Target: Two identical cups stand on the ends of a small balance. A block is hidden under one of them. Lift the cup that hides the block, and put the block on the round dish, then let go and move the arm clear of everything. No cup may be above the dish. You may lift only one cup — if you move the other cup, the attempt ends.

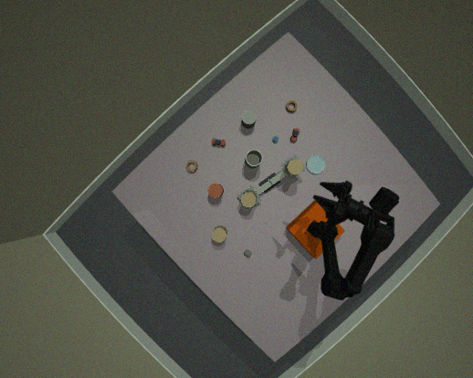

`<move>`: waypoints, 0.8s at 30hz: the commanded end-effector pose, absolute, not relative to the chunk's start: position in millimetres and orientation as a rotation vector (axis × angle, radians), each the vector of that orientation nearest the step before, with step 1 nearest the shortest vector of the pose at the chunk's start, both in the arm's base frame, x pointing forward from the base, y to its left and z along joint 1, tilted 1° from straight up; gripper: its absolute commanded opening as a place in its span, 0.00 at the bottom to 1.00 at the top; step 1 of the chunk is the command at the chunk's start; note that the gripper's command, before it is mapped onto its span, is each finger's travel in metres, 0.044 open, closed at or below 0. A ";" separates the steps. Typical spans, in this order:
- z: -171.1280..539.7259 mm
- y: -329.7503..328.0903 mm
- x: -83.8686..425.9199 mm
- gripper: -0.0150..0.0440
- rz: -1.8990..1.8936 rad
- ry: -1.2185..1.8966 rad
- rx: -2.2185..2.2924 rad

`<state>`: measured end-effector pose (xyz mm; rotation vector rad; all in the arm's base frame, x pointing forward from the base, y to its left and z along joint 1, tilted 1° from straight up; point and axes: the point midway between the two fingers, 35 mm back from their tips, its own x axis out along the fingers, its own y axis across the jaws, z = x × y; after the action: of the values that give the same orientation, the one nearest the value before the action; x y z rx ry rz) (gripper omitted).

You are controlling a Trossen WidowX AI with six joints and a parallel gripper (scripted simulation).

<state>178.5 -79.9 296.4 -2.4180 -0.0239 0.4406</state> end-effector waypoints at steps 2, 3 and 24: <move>295.2 -79.1 178.9 1.00 0.453 -0.028 -2.436; 293.6 -78.2 179.5 1.00 0.468 -0.034 -2.458; 256.6 -56.1 188.5 1.00 0.862 -0.283 -3.008</move>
<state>187.8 -58.2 262.2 -2.9446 -0.2412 0.8128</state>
